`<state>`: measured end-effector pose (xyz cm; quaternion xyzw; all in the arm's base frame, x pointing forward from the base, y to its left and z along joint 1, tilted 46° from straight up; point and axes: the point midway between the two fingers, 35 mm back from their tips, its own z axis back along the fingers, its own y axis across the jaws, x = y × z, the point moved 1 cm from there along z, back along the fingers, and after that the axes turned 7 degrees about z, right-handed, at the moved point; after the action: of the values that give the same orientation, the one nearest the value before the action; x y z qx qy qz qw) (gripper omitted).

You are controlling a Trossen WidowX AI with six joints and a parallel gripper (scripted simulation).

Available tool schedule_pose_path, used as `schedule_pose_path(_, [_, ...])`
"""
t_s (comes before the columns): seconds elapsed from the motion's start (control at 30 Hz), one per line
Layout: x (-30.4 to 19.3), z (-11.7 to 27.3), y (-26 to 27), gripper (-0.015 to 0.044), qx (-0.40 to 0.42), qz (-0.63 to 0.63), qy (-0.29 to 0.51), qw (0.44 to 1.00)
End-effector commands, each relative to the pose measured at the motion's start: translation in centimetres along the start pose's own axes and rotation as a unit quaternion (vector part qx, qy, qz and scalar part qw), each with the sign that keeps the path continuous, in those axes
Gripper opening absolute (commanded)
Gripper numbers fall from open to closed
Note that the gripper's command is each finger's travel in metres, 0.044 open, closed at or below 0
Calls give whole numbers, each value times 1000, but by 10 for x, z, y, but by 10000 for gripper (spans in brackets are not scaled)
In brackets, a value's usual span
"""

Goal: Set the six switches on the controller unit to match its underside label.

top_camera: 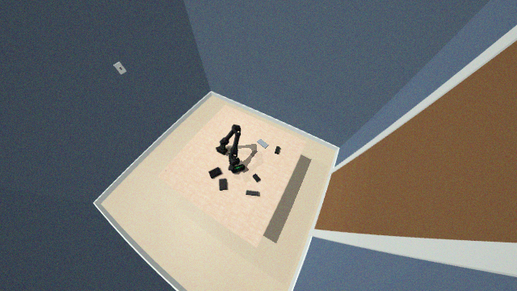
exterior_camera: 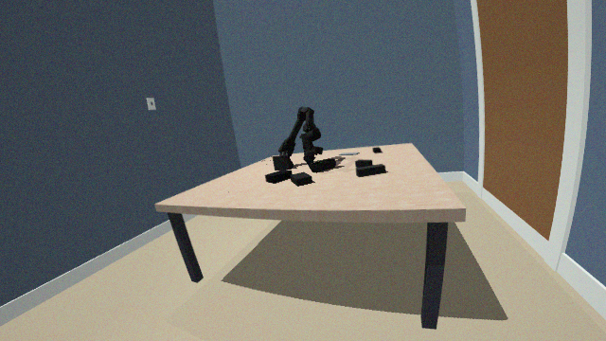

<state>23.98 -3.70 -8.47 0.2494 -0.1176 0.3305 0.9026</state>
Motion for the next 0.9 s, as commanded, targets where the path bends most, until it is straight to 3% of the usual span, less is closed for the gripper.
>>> schedule_pose_path(0.0, [3,0,-11,0,-10,8,-2,1000])
schedule_pose_path(0.73, [4,-2,-19,0,-10,8,-2,1000])
schedule_pose_path(0.87, [6,22,3,0,-2,1,0,1000])
